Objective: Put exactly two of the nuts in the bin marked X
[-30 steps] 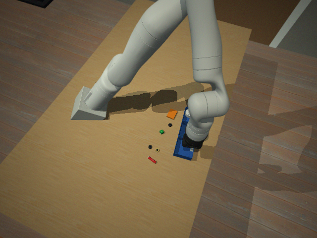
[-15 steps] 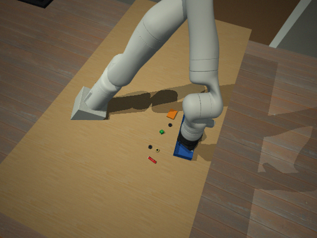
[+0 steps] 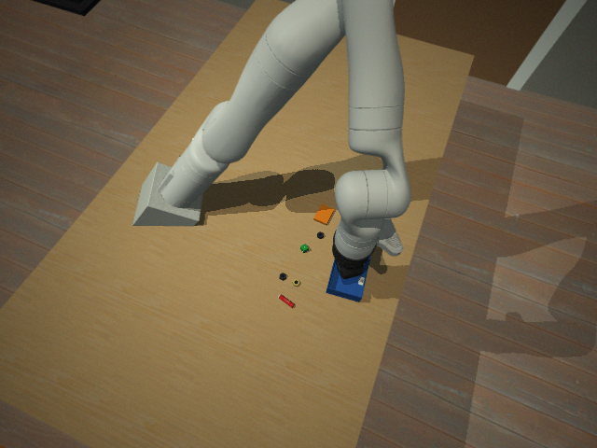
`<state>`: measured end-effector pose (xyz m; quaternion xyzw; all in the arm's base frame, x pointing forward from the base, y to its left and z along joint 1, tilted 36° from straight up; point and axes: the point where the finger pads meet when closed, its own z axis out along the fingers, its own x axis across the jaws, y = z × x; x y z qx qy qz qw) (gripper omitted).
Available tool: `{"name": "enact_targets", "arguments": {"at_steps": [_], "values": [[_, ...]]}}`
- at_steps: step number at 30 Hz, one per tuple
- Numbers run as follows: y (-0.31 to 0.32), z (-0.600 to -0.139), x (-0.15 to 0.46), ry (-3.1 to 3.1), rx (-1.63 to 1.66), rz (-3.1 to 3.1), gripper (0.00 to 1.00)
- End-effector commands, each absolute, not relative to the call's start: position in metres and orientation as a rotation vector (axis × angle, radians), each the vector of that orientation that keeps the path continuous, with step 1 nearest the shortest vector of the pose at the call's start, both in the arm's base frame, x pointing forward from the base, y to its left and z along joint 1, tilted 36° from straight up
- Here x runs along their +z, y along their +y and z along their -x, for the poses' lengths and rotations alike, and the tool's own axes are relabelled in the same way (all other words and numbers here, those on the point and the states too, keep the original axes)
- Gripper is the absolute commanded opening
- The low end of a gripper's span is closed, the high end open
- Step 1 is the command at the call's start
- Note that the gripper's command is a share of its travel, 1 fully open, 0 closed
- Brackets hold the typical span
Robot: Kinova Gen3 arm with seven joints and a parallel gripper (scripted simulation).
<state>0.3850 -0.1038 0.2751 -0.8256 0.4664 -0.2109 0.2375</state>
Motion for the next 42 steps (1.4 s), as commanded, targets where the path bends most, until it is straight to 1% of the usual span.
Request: {"name": "enact_targets", "arguments": {"at_steps": [1, 12, 42], "values": [[-0.105, -0.385, 0.277, 1.455, -0.534, 2.15, 0.31], [-0.108, -0.387, 0.28, 1.819, -0.41, 1.806, 0.31], [-0.097, -0.419, 0.228, 1.82, -0.402, 1.81, 0.31]]}}
